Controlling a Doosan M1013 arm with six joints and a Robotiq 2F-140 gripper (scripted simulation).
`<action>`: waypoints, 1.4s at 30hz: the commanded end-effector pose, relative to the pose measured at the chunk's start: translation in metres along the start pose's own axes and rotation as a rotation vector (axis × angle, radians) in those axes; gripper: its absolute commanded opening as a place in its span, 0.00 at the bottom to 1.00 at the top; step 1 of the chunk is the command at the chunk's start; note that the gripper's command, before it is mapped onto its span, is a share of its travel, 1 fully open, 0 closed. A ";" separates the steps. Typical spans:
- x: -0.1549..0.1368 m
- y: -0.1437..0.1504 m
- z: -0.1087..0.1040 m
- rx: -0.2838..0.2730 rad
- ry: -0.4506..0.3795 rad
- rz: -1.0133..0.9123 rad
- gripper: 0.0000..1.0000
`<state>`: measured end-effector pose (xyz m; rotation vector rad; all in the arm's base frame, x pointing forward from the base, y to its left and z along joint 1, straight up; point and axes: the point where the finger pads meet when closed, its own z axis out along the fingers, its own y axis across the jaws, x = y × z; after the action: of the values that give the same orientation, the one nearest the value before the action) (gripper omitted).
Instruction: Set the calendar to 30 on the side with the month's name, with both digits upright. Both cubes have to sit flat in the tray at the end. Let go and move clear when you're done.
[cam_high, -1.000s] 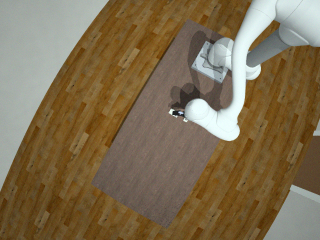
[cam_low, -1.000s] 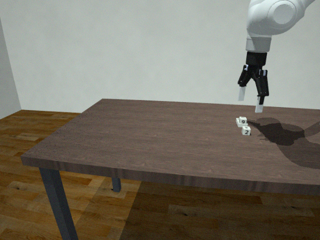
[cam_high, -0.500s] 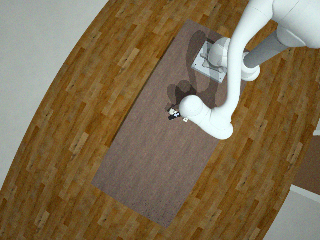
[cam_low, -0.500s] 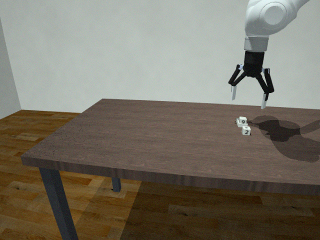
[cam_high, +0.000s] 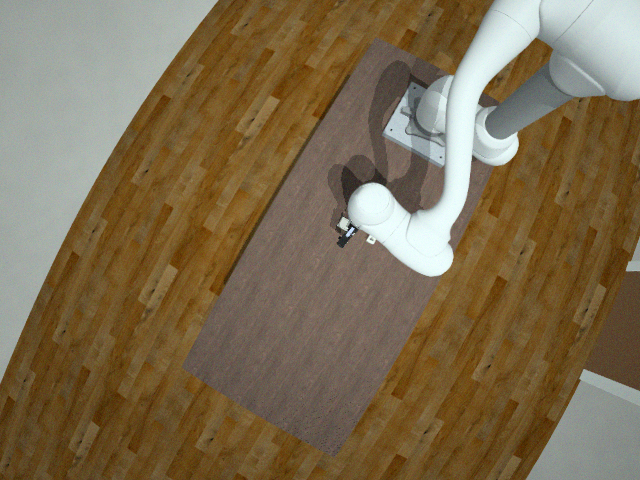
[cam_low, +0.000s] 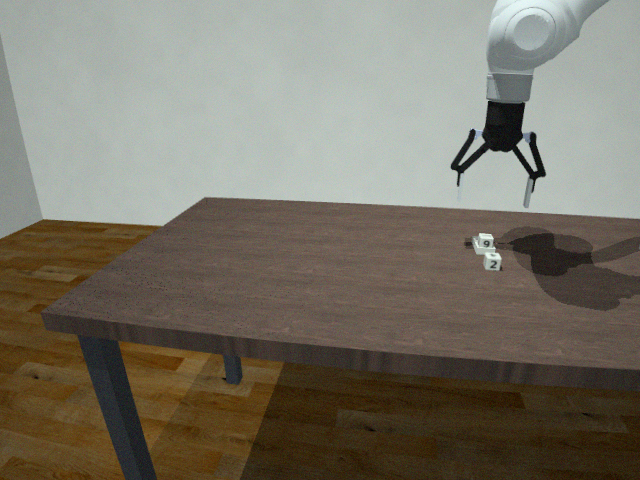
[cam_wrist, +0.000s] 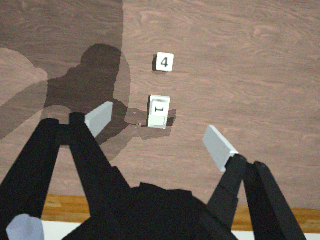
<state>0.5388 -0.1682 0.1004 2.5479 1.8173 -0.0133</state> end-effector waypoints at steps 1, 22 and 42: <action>-0.004 0.000 0.000 0.001 0.014 -0.077 1.00; -0.007 0.000 0.000 0.000 0.014 -0.128 0.35; -0.007 0.000 0.000 0.000 0.014 -0.128 0.35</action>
<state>0.5370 -0.1749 0.1004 2.4328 1.9825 0.0025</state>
